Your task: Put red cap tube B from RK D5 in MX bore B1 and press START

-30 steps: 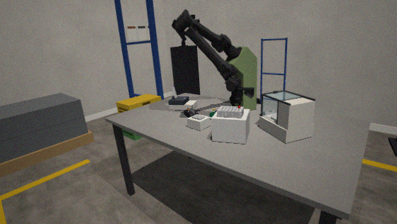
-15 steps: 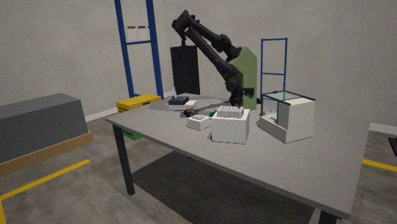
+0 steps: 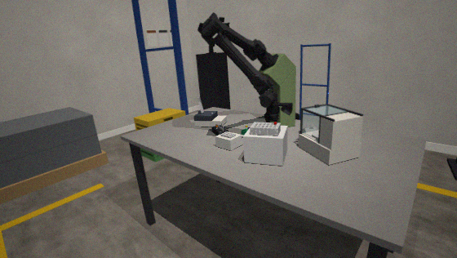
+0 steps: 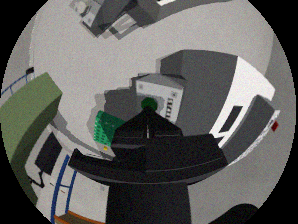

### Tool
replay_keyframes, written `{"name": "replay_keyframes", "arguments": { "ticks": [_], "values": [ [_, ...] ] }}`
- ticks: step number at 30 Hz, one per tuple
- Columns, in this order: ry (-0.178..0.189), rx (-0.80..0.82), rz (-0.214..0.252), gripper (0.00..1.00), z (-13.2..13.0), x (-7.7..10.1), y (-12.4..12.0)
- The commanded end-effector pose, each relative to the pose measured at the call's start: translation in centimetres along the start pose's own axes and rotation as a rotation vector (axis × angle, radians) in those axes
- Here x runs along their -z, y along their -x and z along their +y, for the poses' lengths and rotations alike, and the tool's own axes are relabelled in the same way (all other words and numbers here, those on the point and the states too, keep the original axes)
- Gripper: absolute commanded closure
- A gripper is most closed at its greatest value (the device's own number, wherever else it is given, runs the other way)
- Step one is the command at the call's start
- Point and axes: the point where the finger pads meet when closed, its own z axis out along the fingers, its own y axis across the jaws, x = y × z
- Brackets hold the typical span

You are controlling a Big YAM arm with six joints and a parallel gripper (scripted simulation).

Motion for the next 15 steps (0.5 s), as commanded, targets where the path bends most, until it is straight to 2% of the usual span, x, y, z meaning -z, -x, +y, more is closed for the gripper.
{"name": "replay_keyframes", "arguments": {
  "ticks": [1,10,11,15],
  "values": [
    [-0.001,0.001,0.001,1.00,0.1,-0.7,-0.2],
    [-0.001,0.001,0.001,1.00,0.1,-1.2,-0.2],
    [-0.029,0.012,-0.008,1.00,-0.9,-0.4,0.5],
    [-0.004,0.005,-0.001,1.00,0.1,-1.4,0.0]
  ]
}}
